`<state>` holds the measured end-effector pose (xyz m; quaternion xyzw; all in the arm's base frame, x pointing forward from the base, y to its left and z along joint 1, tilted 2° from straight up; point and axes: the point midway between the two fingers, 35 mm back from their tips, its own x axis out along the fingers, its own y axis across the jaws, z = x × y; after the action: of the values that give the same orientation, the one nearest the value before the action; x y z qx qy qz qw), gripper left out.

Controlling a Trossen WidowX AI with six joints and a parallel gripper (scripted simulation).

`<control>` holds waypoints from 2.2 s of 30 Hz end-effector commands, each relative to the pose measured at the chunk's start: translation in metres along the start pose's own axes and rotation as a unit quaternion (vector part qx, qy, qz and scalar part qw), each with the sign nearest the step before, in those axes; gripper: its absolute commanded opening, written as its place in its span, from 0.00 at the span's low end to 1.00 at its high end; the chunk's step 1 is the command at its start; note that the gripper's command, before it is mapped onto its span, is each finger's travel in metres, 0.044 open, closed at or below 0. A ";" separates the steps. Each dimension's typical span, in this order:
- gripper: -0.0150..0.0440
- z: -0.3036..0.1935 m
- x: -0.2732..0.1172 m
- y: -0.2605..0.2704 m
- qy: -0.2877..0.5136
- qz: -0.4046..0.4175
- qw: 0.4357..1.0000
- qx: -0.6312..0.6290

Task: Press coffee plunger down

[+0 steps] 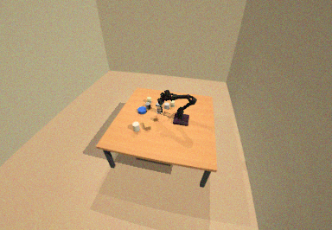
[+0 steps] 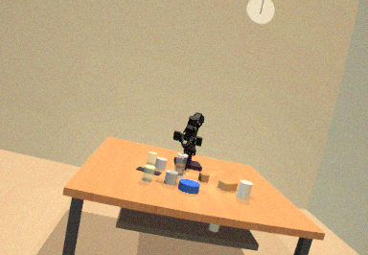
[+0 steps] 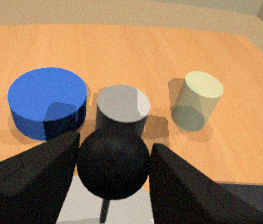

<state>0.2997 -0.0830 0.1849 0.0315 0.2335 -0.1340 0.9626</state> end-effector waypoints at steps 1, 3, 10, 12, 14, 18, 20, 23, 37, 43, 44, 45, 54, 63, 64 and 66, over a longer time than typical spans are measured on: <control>0.46 -0.026 0.010 0.000 0.032 0.001 0.999 -0.003; 0.46 -0.029 0.013 0.000 0.032 0.001 0.999 -0.003; 0.46 -0.028 0.017 0.000 0.031 0.001 1.000 -0.003; 0.46 -0.027 0.018 0.000 0.031 0.001 1.000 -0.003; 0.46 -0.026 0.018 0.000 0.031 0.001 1.000 -0.003; 0.46 -0.026 0.019 0.000 0.031 0.001 1.000 -0.003; 0.46 -0.025 0.020 0.000 0.031 0.001 1.000 -0.003; 0.46 -0.025 0.020 0.000 0.031 0.001 1.000 -0.003; 0.46 -0.023 0.021 0.000 0.031 0.001 1.000 -0.003; 0.46 -0.023 0.022 0.000 0.031 0.001 1.000 -0.003; 0.46 -0.022 0.022 0.000 0.031 0.001 1.000 -0.003; 0.46 -0.022 0.022 0.000 0.031 0.001 1.000 -0.003; 0.46 -0.019 0.020 0.000 0.023 0.001 1.000 0.000; 0.68 -0.019 0.020 0.000 0.023 0.001 1.000 0.000; 0.72 -0.019 0.020 0.000 0.023 0.001 1.000 0.000; 0.81 -0.019 0.020 0.000 0.023 0.001 1.000 0.000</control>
<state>0.3089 -0.0861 0.1599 0.0345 0.2543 -0.1327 0.9574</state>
